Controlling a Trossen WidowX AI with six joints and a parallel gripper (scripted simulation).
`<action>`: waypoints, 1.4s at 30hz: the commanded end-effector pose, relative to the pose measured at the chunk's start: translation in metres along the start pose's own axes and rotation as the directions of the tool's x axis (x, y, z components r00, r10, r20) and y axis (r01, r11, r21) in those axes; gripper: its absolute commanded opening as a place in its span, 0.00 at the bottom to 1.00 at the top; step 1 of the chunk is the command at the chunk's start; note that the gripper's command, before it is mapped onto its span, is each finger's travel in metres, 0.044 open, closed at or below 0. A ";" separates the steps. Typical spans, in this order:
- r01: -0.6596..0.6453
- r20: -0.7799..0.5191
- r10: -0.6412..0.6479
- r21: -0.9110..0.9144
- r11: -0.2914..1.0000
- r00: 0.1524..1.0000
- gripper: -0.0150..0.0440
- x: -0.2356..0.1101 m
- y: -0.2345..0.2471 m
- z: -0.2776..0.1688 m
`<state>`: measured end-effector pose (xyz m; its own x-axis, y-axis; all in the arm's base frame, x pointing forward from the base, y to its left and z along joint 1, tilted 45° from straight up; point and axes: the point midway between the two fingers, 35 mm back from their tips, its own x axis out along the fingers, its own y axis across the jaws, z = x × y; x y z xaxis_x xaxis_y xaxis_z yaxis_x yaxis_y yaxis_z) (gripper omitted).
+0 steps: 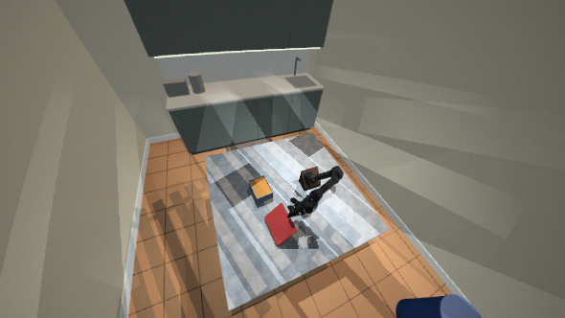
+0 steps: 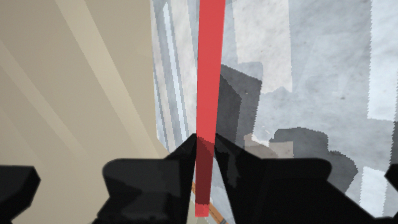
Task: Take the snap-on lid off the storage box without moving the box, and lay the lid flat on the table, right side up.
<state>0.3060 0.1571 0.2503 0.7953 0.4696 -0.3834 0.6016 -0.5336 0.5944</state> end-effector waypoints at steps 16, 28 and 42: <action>-0.007 0.010 0.007 0.007 1.000 1.000 0.25 0.011 -0.012 0.003; -0.007 0.009 0.007 0.008 1.000 1.000 0.25 0.017 -0.019 0.003; -0.007 0.009 0.007 0.009 1.000 1.000 0.25 0.024 -0.027 0.003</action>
<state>0.3110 0.1754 0.2354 0.8169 0.4515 -0.3590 0.5722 -0.5557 0.6031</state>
